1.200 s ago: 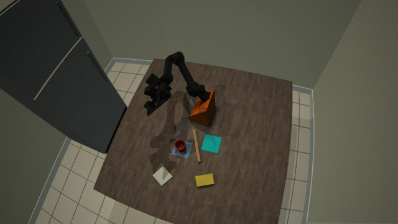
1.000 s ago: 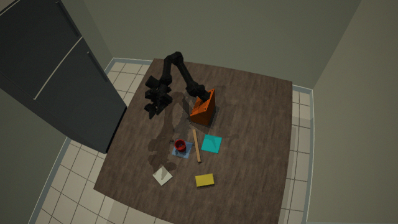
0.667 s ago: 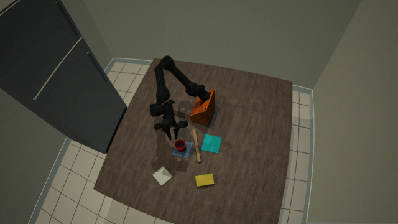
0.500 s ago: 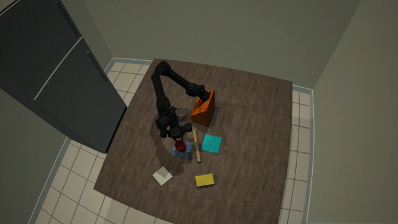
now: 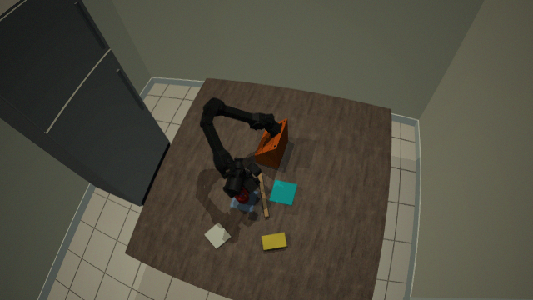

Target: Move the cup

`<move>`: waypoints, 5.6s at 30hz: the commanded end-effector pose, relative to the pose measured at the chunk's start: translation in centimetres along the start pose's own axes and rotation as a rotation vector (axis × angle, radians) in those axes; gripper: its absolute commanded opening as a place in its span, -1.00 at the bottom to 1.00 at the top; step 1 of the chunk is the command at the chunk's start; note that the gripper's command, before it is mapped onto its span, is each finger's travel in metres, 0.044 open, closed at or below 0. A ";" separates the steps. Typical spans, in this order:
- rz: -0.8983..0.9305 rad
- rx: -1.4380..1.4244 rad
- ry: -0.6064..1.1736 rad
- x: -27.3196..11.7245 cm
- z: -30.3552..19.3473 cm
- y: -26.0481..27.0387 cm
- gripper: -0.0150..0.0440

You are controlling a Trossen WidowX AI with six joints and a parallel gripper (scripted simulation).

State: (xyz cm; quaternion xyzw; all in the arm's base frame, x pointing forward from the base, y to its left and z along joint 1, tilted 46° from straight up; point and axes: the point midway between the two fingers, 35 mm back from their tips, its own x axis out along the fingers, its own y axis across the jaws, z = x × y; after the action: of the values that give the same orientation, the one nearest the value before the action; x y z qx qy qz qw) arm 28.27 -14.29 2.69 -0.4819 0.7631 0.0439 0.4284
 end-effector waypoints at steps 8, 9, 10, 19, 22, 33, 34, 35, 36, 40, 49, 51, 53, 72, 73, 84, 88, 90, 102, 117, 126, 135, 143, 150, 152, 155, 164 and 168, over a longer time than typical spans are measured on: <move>0.000 -0.008 0.005 1.5 0.1 -0.2 0.01; 0.000 -0.008 0.005 1.7 0.1 -0.2 0.01; 0.000 -0.008 0.005 1.8 0.1 -0.2 0.01; 0.000 -0.009 0.005 3.3 0.1 -0.2 0.01; 0.000 -0.009 0.005 3.8 0.1 -0.2 0.01; -0.001 -0.009 0.007 5.6 0.0 -0.2 0.01; -0.001 -0.009 0.008 5.7 0.0 -0.2 0.01; -0.001 -0.009 0.008 5.9 0.0 -0.1 0.01; -0.001 -0.009 0.008 6.1 0.0 -0.1 0.01; -0.001 -0.009 0.009 6.5 -0.1 -0.1 0.01; 0.001 -0.003 0.006 6.3 -0.1 -0.1 -0.30; 0.001 -0.003 0.006 6.3 -0.1 -0.1 -0.35; 0.001 -0.003 0.006 6.3 -0.1 -0.1 -0.39; 0.001 -0.007 0.005 2.5 0.0 0.0 -0.49; 0.000 -0.008 0.006 2.1 0.0 0.1 -0.49; 0.000 -0.015 0.010 1.5 0.0 0.3 -0.49; 0.000 -0.015 0.010 1.5 0.0 0.3 -0.49; 0.000 -0.015 0.010 1.5 0.0 0.3 -0.49; 0.000 -0.012 0.007 1.5 1.0 1.6 -0.49; 0.002 -0.010 0.004 1.4 3.7 5.2 -0.49; 0.002 -0.010 0.003 1.3 5.2 7.2 -0.49; 0.003 -0.010 0.002 1.2 6.6 9.1 -0.49; 0.004 -0.010 0.001 1.1 7.9 10.8 -0.49; 0.004 -0.010 0.000 1.1 8.9 12.2 -0.49; 0.004 -0.010 0.000 1.0 9.2 12.6 -0.49; 0.004 -0.010 -0.001 1.0 9.7 13.2 -0.49; 0.005 -0.010 -0.002 0.9 11.0 15.0 -0.49; 0.005 -0.010 -0.002 0.9 11.5 15.8 -0.49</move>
State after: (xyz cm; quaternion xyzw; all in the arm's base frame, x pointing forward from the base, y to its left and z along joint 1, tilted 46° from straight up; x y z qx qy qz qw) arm 22.98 -1.57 -10.20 -0.4829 0.7647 0.0495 0.4238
